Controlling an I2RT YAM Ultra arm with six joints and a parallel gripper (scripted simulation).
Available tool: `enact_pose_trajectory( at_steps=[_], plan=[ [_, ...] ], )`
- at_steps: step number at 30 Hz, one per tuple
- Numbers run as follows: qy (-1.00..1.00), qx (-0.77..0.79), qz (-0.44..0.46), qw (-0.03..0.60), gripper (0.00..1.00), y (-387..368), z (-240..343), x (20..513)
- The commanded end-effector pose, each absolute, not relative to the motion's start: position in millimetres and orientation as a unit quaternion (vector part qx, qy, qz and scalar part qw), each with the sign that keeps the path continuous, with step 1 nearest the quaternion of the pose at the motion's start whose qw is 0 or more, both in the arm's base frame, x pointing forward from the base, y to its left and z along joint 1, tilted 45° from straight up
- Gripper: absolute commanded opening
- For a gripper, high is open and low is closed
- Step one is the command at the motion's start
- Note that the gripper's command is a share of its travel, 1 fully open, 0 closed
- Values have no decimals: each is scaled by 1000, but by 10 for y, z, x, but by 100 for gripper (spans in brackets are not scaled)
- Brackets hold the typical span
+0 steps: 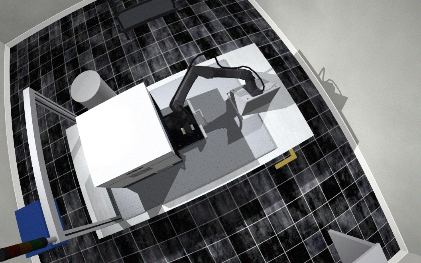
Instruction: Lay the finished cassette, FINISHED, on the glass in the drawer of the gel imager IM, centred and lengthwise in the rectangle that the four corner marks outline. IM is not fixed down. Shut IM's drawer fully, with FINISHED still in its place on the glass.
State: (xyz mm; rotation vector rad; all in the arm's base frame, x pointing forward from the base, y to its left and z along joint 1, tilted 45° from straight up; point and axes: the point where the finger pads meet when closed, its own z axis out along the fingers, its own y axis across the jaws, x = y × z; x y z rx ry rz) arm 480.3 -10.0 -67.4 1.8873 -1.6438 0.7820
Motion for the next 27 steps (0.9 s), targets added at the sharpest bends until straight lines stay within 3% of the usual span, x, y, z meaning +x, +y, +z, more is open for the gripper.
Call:
enact_pose_trajectory(
  at_steps=[1, 27],
  plan=[
    [-600, 703, 298, 237, 0, 60, -601, 4912],
    [-599, 703, 295, 244, 0, -38, -716, 4876]
  ],
)
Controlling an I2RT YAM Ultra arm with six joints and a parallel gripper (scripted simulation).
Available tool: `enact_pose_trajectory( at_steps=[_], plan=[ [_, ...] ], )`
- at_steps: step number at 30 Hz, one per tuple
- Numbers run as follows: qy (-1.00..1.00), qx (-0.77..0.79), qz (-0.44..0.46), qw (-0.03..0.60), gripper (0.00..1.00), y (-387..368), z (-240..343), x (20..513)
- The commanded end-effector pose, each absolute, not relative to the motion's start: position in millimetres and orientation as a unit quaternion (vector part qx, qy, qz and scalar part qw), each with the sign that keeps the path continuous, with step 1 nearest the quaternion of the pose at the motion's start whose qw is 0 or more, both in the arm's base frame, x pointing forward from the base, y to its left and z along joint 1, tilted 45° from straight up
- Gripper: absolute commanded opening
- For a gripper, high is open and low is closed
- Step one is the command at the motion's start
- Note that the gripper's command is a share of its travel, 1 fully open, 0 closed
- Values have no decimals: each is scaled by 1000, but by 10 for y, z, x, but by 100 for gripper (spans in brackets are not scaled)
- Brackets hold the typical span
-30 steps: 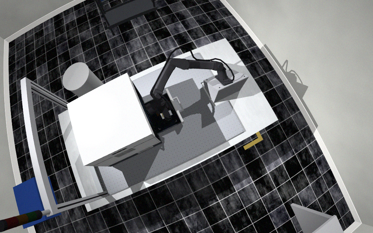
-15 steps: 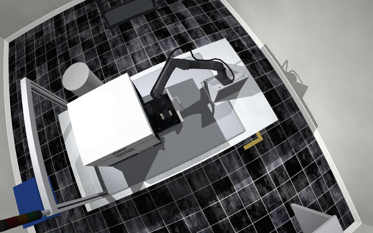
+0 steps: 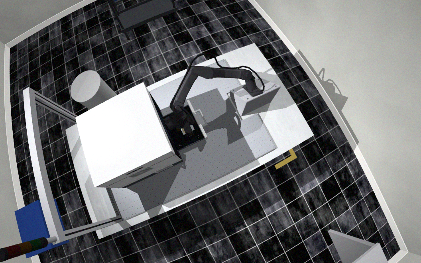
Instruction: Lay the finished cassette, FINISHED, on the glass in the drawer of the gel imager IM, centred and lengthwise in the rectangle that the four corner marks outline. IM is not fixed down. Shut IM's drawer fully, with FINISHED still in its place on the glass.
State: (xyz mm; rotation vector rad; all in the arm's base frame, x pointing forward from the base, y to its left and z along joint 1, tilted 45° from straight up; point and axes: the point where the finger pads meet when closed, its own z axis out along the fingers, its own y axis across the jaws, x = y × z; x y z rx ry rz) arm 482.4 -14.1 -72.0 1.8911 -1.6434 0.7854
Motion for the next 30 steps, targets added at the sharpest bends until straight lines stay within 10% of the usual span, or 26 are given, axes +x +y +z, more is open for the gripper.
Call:
enact_pose_trajectory(
  at_steps=[1, 30],
  plan=[
    [-599, 703, 295, 244, 0, -38, -716, 4876],
    [-598, 704, 293, 246, 0, -45, -736, 4845]
  ],
)
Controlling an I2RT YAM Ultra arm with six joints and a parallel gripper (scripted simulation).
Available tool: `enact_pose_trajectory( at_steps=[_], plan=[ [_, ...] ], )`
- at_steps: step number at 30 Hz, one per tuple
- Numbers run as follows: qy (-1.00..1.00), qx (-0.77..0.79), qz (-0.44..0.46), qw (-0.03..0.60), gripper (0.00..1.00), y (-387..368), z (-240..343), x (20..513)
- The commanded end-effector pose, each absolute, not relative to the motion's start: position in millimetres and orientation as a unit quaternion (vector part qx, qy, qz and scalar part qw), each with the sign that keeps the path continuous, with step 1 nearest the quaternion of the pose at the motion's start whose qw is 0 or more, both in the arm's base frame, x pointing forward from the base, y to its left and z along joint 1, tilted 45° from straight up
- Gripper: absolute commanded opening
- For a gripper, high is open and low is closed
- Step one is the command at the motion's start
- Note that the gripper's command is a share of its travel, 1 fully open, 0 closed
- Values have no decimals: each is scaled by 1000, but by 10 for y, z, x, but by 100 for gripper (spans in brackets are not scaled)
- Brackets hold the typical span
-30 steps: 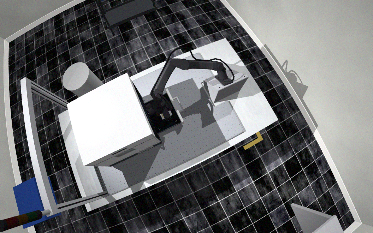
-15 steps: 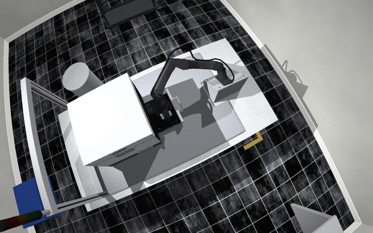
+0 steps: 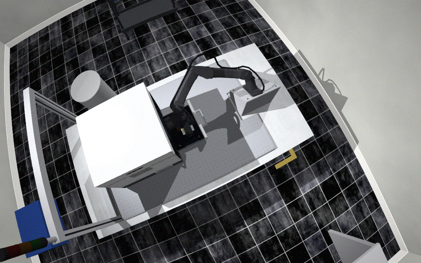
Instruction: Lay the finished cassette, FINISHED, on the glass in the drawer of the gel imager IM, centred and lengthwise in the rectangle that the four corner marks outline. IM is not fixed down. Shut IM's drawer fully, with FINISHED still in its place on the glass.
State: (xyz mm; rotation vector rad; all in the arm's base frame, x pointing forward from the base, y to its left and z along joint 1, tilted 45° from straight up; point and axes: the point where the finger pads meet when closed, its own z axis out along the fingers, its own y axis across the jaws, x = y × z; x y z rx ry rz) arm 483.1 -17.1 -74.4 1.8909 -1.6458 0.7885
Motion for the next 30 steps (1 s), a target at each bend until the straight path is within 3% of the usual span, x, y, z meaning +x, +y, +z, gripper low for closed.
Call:
enact_pose_trajectory(
  at_steps=[1, 30],
  plan=[
    [-598, 704, 293, 246, 0, -46, -737, 4843],
    [-601, 702, 295, 242, 0, -34, -681, 4864]
  ],
)
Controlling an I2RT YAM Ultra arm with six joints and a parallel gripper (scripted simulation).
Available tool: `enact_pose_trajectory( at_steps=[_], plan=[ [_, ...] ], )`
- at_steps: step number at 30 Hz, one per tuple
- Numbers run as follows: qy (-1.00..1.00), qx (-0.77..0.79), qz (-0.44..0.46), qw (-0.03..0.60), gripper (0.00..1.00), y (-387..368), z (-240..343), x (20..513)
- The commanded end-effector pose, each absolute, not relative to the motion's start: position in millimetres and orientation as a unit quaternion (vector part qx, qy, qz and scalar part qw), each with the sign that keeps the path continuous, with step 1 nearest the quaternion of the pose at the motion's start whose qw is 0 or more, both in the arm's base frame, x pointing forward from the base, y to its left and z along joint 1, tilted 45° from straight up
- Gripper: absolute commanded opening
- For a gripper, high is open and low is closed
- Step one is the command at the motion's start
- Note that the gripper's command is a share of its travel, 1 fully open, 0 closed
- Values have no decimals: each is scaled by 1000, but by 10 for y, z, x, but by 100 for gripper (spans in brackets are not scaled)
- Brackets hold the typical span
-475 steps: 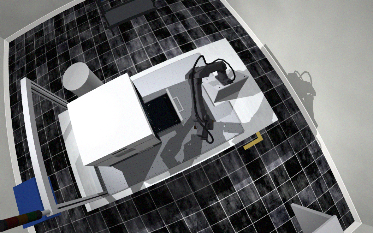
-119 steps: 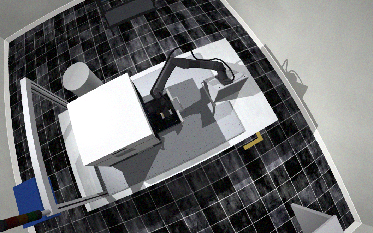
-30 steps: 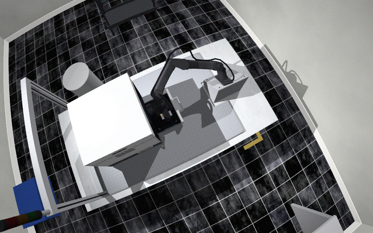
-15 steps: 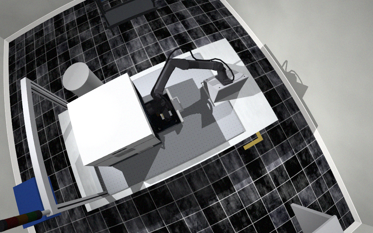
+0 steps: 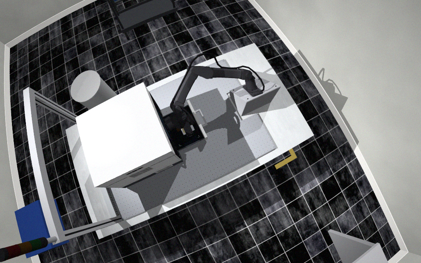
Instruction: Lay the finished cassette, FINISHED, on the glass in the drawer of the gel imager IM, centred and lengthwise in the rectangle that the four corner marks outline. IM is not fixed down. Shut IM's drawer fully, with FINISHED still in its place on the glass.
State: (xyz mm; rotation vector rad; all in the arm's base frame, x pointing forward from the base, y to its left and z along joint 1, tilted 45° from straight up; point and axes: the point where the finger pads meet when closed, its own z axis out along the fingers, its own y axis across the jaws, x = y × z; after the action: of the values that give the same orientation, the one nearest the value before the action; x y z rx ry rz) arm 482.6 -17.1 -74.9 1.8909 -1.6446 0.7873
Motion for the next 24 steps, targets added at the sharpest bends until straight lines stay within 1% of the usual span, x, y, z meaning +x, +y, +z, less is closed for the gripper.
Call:
enact_pose_trajectory(
  at_steps=[1, 24],
  plan=[
    [-601, 702, 295, 242, 0, -33, -679, 4865],
    [-603, 701, 297, 239, 0, -21, -639, 4891]
  ],
)
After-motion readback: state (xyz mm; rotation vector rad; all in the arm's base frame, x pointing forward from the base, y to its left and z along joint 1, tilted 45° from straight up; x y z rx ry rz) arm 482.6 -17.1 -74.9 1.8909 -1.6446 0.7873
